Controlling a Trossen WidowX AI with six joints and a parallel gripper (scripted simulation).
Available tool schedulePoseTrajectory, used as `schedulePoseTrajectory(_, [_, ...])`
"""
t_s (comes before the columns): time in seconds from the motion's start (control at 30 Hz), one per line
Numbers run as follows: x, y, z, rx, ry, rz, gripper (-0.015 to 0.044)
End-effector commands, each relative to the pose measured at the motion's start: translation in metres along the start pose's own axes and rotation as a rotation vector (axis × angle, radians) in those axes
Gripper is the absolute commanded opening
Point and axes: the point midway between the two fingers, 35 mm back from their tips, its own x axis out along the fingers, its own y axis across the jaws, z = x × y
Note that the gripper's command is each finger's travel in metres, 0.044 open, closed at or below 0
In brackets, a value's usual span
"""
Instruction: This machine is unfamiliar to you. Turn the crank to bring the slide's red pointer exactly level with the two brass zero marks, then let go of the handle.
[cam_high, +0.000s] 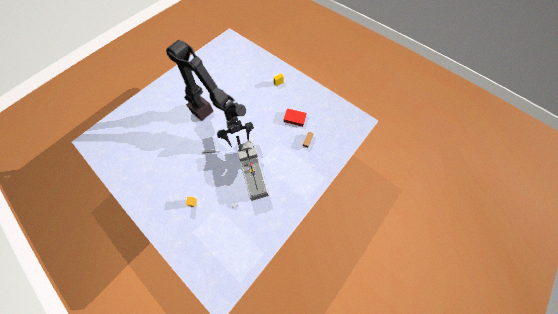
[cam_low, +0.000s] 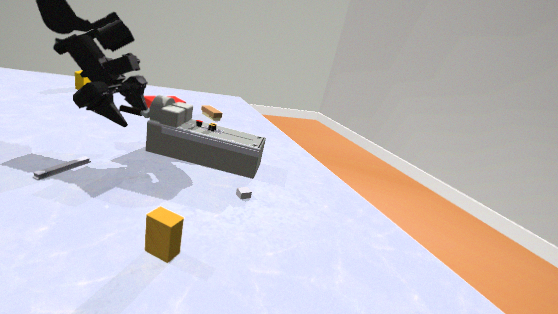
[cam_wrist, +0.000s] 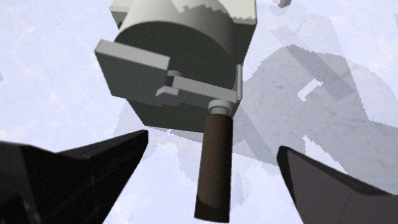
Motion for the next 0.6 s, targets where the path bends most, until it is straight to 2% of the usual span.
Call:
schedulePoseTrajectory(0.0, [0.0011,-0.001,-0.001,0.006,-0.004,-0.005,0.0387])
schedulePoseTrajectory(0.47, [0.0011,-0.001,-0.001,0.006,-0.004,-0.005,0.002])
schedulePoseTrajectory(0.5, [0.0011,-0.001,-0.001,0.006,-0.004,-0.005,0.0])
schedulePoseTrajectory(0.57, [0.0011,-0.001,-0.001,0.006,-0.004,-0.005,0.0])
